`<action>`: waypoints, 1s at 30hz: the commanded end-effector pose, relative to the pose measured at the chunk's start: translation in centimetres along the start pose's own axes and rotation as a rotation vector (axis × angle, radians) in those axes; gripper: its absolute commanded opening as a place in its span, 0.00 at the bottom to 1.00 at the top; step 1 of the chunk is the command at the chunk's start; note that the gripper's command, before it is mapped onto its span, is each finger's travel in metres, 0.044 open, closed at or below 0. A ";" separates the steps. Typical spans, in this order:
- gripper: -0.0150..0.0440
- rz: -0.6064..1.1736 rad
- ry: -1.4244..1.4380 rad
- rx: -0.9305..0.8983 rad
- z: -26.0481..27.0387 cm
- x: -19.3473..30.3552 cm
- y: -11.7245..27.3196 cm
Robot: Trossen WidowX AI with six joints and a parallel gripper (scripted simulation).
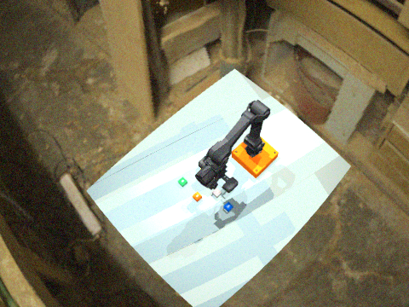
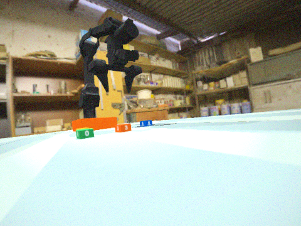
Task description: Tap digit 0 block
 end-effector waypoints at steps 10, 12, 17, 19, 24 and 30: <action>0.93 0.004 -0.004 -0.005 6.2 -0.4 0.0; 0.93 0.003 -0.003 -0.008 8.1 -0.3 0.0; 0.93 0.003 -0.003 -0.009 8.4 -0.2 0.0; 0.93 0.003 -0.003 -0.009 8.4 -0.2 0.0; 0.93 0.003 -0.003 -0.009 8.4 -0.2 0.0; 0.93 0.003 -0.003 -0.009 8.4 -0.2 0.0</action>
Point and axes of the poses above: the point midway between the two fingers, 35 mm back from their tips, its own y axis back along the fingers, its own z axis across the jaws, x = y × z, the point moved 6 cm from there along y, back along the fingers, and after that the axes turned 10 degrees about -y, right-handed, at the moved point
